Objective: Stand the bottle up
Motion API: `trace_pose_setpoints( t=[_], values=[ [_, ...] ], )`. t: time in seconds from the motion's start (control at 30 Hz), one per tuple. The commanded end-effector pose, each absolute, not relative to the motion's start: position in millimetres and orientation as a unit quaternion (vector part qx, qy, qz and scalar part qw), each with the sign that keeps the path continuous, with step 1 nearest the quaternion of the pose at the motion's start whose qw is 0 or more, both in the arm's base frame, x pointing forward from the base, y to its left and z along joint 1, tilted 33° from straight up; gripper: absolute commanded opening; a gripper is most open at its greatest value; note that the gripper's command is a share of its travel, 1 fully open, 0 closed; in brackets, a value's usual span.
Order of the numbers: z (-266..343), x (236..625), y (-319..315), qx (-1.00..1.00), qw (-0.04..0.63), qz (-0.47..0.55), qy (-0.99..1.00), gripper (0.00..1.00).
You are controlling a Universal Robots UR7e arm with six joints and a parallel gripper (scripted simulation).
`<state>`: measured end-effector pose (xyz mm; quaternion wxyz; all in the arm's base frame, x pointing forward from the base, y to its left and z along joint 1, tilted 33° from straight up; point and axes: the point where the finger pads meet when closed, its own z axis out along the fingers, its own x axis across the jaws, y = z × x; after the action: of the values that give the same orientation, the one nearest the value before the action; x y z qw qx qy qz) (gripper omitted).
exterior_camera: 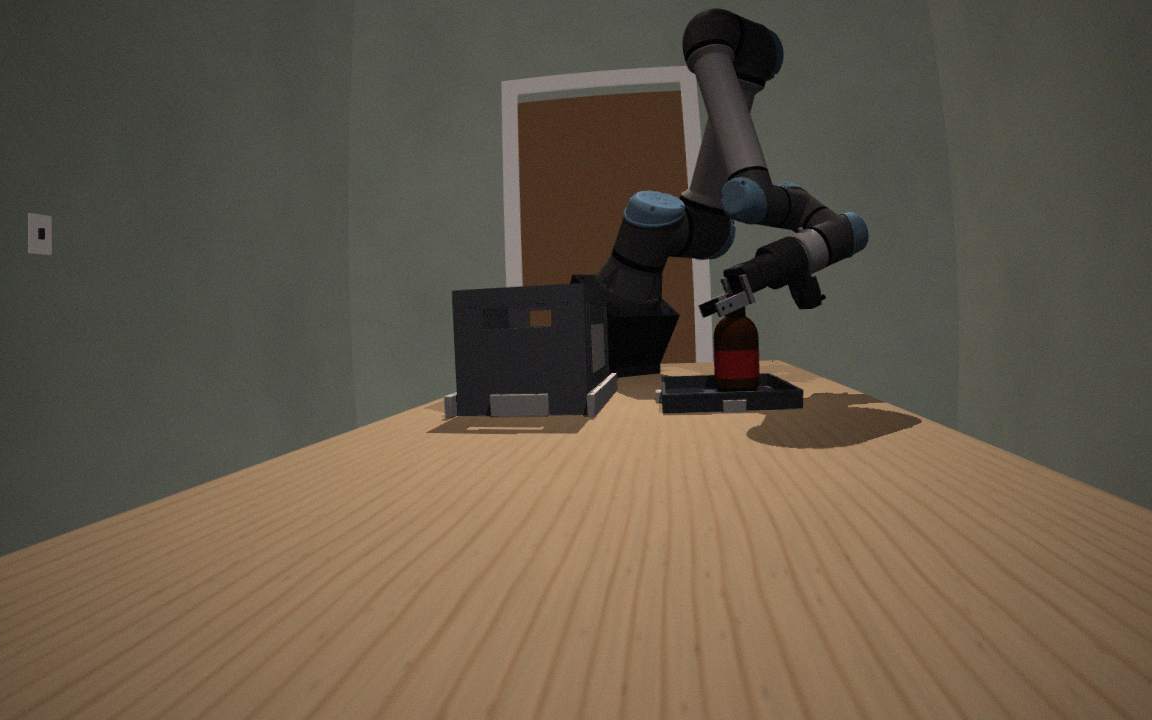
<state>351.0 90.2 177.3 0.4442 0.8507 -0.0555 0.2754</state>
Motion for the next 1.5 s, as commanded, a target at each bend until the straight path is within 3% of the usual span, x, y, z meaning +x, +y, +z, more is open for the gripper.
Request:
trace_pose_setpoints(
  t=[0.0, 1.47],
  values=[
    [177.7, 351.1, 90.2, 0.851, 0.444, 0.276, -0.056, 1.0],
    [188.3, 345.2, 86.5, 0.851, 0.444, 0.276, -0.056, 1.0]
  ],
)
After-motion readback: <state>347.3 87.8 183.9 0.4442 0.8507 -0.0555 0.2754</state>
